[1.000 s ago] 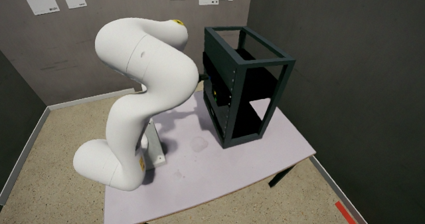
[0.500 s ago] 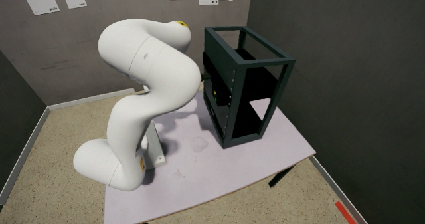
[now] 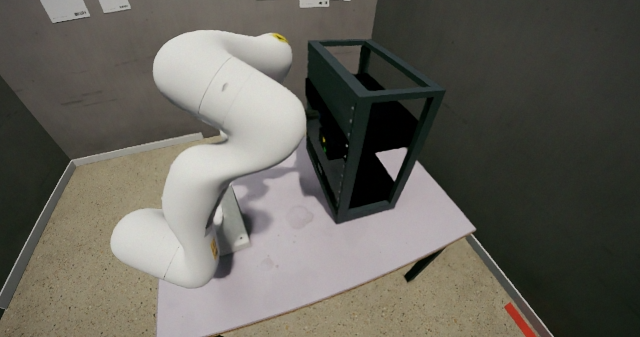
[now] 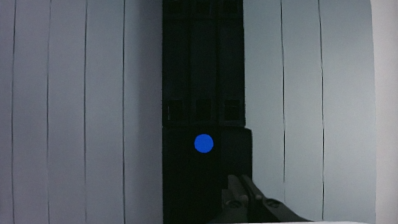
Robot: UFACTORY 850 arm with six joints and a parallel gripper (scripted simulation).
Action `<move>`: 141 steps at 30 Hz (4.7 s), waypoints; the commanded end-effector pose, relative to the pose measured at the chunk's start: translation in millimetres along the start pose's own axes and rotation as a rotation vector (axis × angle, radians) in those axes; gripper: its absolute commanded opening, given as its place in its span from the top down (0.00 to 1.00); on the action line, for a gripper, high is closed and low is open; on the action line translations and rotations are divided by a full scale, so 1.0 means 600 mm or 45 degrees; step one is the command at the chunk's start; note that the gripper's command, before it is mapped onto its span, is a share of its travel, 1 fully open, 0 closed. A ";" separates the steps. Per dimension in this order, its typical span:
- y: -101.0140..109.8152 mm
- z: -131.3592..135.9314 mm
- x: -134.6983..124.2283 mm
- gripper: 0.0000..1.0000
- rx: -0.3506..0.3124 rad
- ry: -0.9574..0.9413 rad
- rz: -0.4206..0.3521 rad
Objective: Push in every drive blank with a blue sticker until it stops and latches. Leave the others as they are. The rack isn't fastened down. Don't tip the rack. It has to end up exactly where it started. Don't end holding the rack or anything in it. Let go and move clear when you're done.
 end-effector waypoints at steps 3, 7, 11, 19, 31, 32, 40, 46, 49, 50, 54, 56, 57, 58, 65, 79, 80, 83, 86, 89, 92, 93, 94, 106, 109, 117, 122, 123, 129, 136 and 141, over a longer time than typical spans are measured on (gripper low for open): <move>-0.001 0.001 0.001 1.00 -0.002 -0.002 0.000; -0.005 0.001 0.001 1.00 -0.002 -0.002 0.000; -0.011 0.001 0.001 1.00 -0.002 -0.002 0.000; -0.018 0.001 0.001 1.00 -0.002 -0.002 0.000; -0.022 0.001 0.000 1.00 -0.002 -0.002 0.000; -0.023 0.002 0.000 1.00 -0.002 -0.002 0.000; -0.023 0.002 0.000 1.00 -0.002 -0.002 0.000; -0.026 0.002 0.000 1.00 -0.002 -0.002 0.000; -0.028 0.002 0.000 1.00 -0.002 -0.002 0.000; -0.028 0.002 0.000 1.00 -0.002 -0.002 0.000; -0.028 0.002 0.000 1.00 -0.002 -0.002 0.000; -0.028 0.002 0.000 1.00 -0.002 -0.002 0.000; -0.028 0.002 0.000 1.00 -0.002 -0.002 0.000; -0.028 0.002 0.000 1.00 -0.002 -0.002 0.000; -0.032 0.002 0.000 1.00 -0.002 -0.002 0.000; -0.035 0.002 0.000 1.00 -0.002 -0.002 0.000; -0.036 0.002 0.000 1.00 -0.002 -0.002 0.000; -0.038 0.002 0.000 1.00 -0.002 -0.002 0.000; -0.038 0.002 0.000 1.00 -0.002 -0.002 0.000; -0.038 0.002 0.000 1.00 -0.002 -0.002 0.000; -0.037 0.002 0.000 1.00 -0.002 -0.002 0.000; -0.036 0.002 0.000 1.00 -0.001 -0.002 0.000; -0.036 0.002 0.000 1.00 -0.001 -0.002 0.000; 0.041 0.002 0.000 1.00 -0.001 -0.002 0.000; 0.071 0.002 0.000 1.00 -0.001 -0.002 0.000; 0.112 0.002 0.000 1.00 -0.001 -0.002 0.000; 0.121 0.002 0.000 1.00 -0.001 -0.002 0.000; 0.121 0.002 0.000 1.00 -0.001 -0.002 0.000; 0.122 0.002 0.000 1.00 -0.001 -0.002 0.000; 0.147 0.001 0.000 1.00 -0.001 -0.002 0.000; 0.184 0.001 0.001 1.00 -0.001 -0.002 0.000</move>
Point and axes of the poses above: the point where the finger pads meet when closed, its own y axis back along the fingers, its own z axis across the jaws, x = y × z, the point moved 3 cm from there along y, back along the fingers, and after that the axes turned 9 degrees about -y, right-handed, at the moved point
